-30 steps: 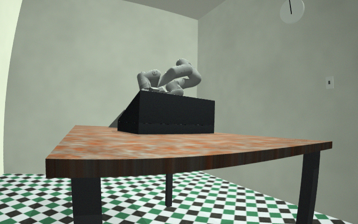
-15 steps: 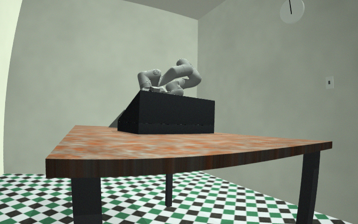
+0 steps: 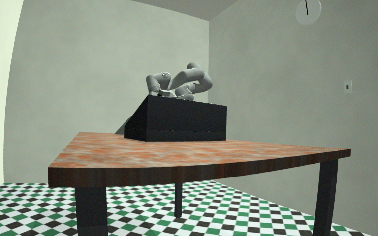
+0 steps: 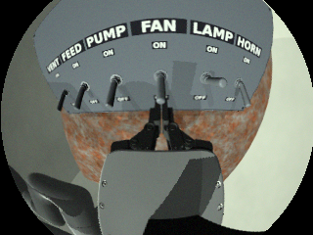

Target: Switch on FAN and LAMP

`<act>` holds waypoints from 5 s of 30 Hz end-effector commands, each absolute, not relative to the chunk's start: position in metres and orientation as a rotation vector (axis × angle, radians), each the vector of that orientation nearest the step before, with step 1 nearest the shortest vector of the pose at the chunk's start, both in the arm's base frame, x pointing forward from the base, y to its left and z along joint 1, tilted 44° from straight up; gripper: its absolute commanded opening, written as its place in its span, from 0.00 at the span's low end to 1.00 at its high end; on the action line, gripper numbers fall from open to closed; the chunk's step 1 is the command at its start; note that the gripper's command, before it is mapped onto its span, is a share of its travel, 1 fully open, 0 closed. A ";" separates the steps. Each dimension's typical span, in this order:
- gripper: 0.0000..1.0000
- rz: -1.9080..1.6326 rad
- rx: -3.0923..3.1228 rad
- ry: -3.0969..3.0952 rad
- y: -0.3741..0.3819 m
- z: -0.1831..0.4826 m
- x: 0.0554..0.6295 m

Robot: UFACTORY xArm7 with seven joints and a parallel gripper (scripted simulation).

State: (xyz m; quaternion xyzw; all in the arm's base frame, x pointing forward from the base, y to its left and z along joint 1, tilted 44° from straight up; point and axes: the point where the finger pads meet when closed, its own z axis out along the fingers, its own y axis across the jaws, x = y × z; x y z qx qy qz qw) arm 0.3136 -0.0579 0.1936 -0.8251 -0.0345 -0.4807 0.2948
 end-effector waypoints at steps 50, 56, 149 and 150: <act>0.00 -1.285 -2.196 -0.093 -0.062 0.207 0.322; 0.00 -1.285 -2.196 -0.093 -0.060 0.200 0.317; 1.00 -1.285 -2.196 -0.093 -0.121 0.241 0.226; 1.00 -1.285 -2.196 -0.093 -0.121 0.241 0.226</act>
